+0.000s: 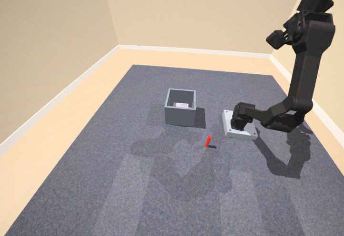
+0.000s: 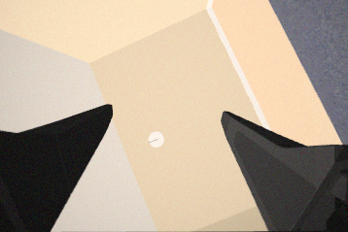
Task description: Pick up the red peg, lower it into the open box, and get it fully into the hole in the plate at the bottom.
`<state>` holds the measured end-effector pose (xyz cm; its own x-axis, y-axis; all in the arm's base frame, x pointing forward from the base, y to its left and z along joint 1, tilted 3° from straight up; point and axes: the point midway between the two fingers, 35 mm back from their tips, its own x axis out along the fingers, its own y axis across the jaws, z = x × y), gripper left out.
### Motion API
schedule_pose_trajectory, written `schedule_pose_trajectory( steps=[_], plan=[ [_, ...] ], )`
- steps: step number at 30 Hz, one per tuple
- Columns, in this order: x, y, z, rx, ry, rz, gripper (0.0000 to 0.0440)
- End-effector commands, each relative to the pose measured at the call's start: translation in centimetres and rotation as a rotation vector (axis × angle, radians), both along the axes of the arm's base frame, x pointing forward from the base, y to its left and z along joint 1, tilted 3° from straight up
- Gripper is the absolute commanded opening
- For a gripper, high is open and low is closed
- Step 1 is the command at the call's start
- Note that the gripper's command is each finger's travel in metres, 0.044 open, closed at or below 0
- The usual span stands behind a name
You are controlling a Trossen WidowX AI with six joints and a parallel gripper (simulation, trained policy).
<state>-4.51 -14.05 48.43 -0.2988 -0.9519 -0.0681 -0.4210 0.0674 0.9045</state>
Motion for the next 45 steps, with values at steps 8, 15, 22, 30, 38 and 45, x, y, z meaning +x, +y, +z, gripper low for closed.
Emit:
schedule_pose_trajectory(
  steps=[8, 15, 22, 30, 38, 45],
  plan=[
    [4.6, -2.0, -0.3, 0.021, -0.045, 0.278, 0.044],
    [8.2, -2.5, -0.7, 0.044, -0.075, 0.472, 0.044],
    [11.5, -2.4, -1.4, 0.077, -0.116, 0.637, 0.044],
    [15.1, -1.7, -2.4, 0.132, -0.165, 0.803, 0.044],
    [18.4, -0.4, -3.6, 0.202, -0.209, 0.955, 0.044],
    [21.0, 1.3, -4.8, 0.276, -0.24, 1.077, 0.044]
  ],
)
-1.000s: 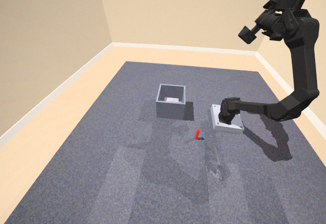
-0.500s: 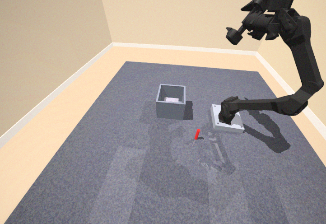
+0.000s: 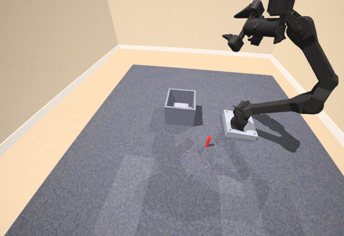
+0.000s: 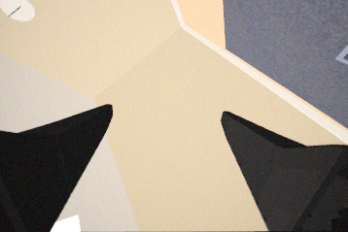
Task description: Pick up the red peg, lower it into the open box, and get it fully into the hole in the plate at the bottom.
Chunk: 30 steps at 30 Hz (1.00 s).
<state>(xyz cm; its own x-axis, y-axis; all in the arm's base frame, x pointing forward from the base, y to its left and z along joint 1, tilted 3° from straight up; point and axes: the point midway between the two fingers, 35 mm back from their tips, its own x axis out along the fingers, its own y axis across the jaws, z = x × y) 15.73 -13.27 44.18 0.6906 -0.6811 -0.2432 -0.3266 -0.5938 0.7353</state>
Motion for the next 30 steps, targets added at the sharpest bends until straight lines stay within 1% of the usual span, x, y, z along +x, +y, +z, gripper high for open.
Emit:
schedule_pose_trajectory(
  steps=[1, 16, 30],
  plan=[
    [1.2, 0.7, -0.7, 0.034, 0.001, 0.055, 0.044],
    [5.7, 5.6, -4.0, 0.186, 0.038, 0.316, 0.044],
    [8.4, 11.5, -7.8, 0.302, 0.153, 0.566, 0.0439]
  ],
)
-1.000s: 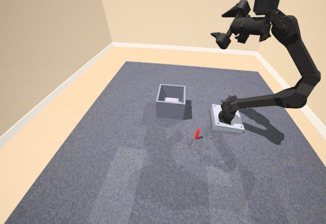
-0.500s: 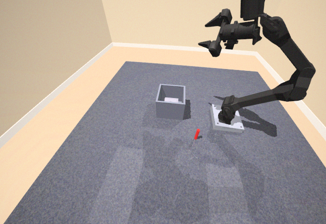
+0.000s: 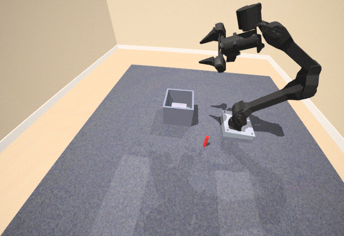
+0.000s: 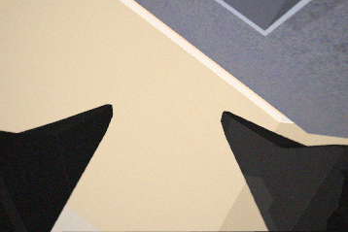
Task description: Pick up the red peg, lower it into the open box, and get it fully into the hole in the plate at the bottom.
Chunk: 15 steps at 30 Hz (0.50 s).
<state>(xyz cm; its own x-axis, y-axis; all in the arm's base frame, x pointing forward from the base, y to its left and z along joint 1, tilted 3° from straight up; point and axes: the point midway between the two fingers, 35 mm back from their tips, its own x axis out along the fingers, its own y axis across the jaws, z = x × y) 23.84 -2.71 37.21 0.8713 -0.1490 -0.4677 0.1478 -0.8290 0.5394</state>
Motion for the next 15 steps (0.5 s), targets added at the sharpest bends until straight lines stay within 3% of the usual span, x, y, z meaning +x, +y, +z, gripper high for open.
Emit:
schedule_pose_trajectory(
  steps=[1, 15],
  plan=[
    [0.4, 1.4, -1.1, 0.019, 0.034, 0.057, 0.0439],
    [0.7, 8.1, -5.7, 0.011, 0.198, 0.365, 0.0433]
  ],
)
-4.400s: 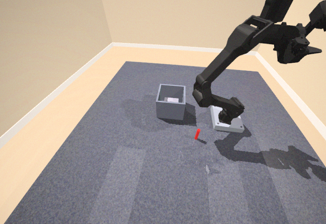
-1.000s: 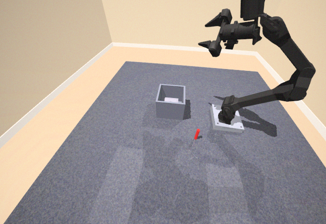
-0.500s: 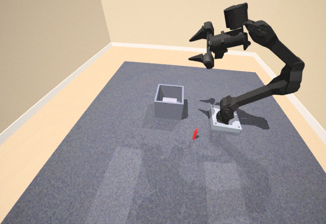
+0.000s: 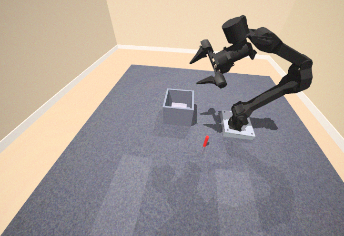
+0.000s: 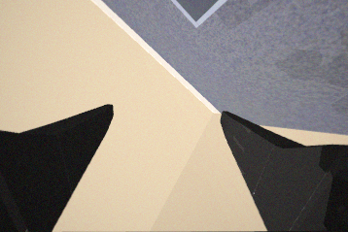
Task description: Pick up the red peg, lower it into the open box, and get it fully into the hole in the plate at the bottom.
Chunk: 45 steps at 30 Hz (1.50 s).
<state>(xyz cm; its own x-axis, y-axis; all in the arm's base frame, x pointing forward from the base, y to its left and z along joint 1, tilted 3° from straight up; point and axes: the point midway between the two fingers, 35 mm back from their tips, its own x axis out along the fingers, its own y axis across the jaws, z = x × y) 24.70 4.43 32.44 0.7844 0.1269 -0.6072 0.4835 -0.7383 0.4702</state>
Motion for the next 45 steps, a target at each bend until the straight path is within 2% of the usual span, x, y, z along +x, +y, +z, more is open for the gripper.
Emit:
schedule_pose_trajectory(
  steps=[1, 22, 45],
  plan=[
    [-0.2, 1.4, -1.3, -0.014, 0.043, 0.073, 0.0433],
    [-4.1, 8.8, -10.0, -0.181, 0.356, 0.55, 0.044],
    [-9.1, 10.2, -18.4, -0.387, 0.67, 0.914, 0.0439]
  ],
)
